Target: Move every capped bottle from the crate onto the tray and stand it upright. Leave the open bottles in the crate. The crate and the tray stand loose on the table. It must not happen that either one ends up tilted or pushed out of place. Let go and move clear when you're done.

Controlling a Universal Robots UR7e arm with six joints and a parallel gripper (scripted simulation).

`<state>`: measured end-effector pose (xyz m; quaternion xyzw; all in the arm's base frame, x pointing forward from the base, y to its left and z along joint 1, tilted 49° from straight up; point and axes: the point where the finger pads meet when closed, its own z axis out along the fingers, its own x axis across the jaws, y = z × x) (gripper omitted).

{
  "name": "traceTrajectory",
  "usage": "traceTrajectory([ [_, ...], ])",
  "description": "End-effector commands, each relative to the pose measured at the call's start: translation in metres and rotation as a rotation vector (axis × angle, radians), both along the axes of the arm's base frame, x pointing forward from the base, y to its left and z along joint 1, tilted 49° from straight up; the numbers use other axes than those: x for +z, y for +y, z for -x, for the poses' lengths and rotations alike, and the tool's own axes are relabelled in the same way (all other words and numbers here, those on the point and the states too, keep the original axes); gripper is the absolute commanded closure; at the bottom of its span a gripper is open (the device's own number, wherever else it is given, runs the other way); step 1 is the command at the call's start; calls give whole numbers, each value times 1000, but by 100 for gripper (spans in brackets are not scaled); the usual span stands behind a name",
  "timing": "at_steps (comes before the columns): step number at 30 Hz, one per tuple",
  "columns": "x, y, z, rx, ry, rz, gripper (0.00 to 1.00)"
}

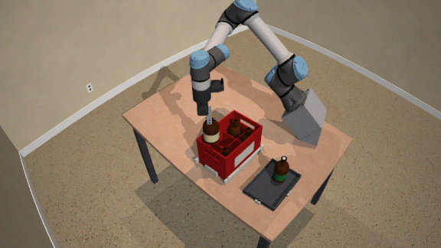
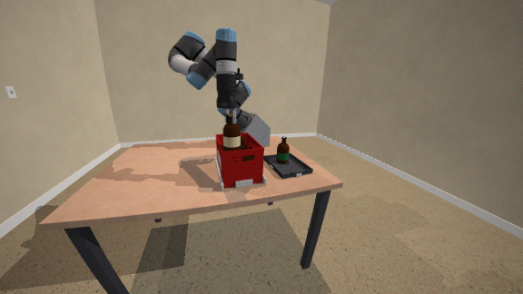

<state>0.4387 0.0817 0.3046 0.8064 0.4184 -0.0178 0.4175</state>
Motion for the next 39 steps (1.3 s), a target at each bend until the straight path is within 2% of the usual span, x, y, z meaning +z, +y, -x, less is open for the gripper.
traceTrajectory([
  [1,12,13,6,-3,1,0,100],
  [4,7,7,3,0,-1,0,100],
  [20,15,16,7,-3,1,0,100],
  [35,-14,30,35,-3,1,0,100],
  [39,-13,30,31,-3,1,0,100],
])
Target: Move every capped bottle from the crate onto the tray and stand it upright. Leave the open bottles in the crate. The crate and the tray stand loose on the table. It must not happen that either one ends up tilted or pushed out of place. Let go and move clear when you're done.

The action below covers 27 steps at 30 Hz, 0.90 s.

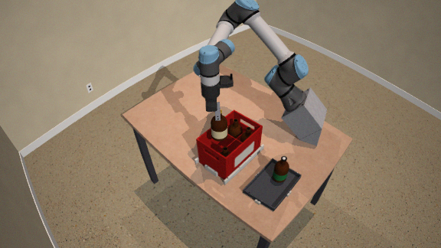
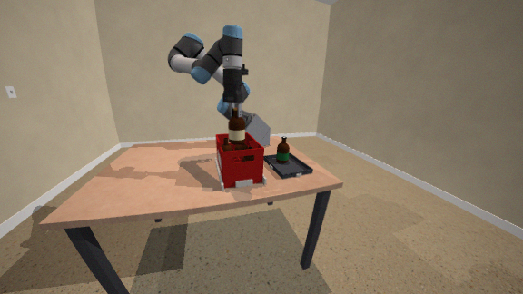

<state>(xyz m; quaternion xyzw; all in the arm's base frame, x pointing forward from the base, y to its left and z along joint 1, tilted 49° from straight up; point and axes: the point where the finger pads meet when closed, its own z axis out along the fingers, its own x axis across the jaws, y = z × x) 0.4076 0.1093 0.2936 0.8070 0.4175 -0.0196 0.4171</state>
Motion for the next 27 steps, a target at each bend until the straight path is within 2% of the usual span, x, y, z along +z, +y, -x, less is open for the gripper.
traceTrajectory([
  [1,-3,3,1,0,-1,0,100],
  [13,-22,18,8,0,-1,0,100],
  [16,-19,16,7,0,-1,0,100],
  [27,-36,31,8,0,-1,0,100],
])
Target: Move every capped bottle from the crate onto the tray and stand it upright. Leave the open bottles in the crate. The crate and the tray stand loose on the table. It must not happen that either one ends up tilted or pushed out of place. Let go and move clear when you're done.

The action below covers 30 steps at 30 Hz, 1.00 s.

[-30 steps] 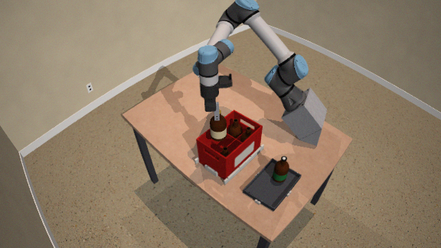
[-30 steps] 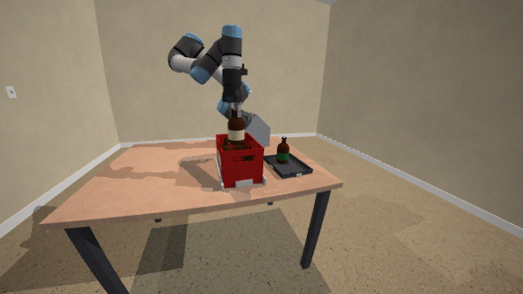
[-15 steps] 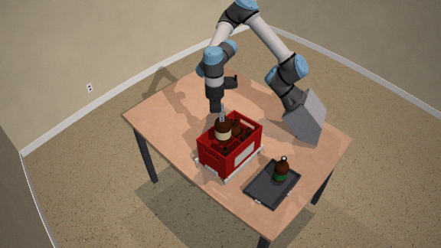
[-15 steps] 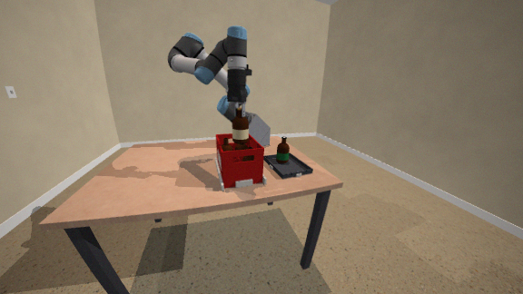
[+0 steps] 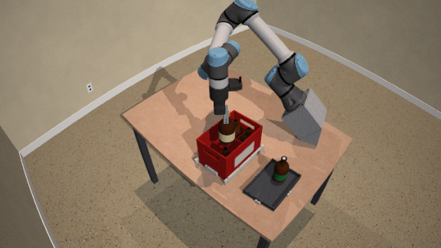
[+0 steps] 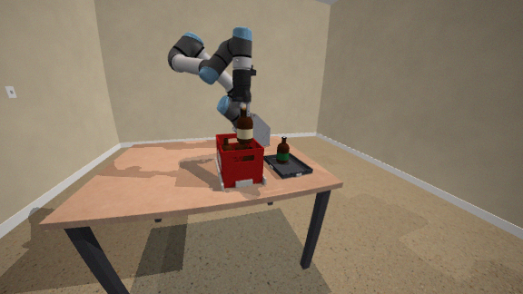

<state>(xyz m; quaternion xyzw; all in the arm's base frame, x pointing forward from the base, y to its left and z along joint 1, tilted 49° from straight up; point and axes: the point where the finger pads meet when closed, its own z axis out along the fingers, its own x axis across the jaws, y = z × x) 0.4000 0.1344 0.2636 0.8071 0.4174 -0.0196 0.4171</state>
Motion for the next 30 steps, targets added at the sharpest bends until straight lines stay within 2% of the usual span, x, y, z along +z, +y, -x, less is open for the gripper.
traceTrajectory([
  [1,-7,7,0,0,-1,0,100],
  [6,-8,8,0,0,-1,0,100],
  [30,-36,35,0,0,-1,0,100],
])
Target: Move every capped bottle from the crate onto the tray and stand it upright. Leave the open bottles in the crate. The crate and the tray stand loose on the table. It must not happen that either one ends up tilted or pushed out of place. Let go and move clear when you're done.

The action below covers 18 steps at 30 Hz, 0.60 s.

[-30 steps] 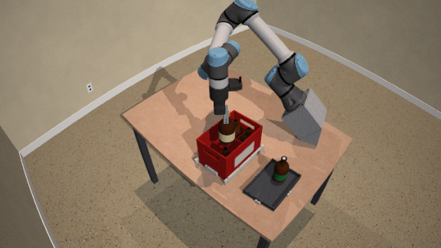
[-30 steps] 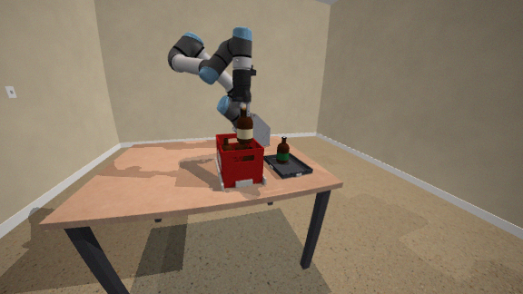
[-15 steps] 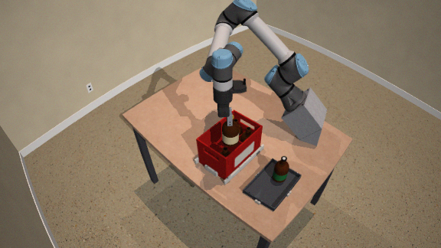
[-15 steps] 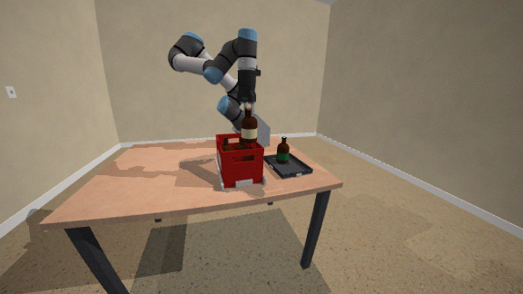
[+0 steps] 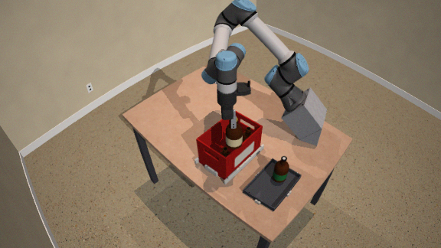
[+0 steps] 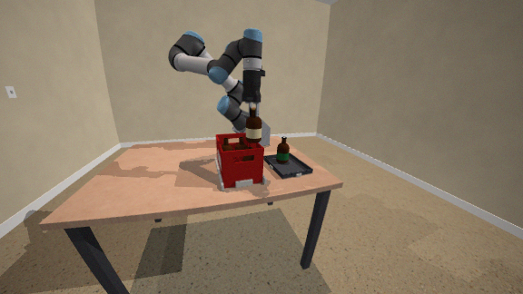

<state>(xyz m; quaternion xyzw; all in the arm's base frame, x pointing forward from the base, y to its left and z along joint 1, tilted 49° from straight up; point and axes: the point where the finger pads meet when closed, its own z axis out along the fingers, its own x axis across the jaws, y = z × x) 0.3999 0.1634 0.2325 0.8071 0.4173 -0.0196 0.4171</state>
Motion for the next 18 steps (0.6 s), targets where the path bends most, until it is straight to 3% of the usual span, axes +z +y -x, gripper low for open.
traceTrajectory([
  [1,-7,7,0,0,-1,0,100],
  [18,-24,24,-1,0,-1,0,100],
])
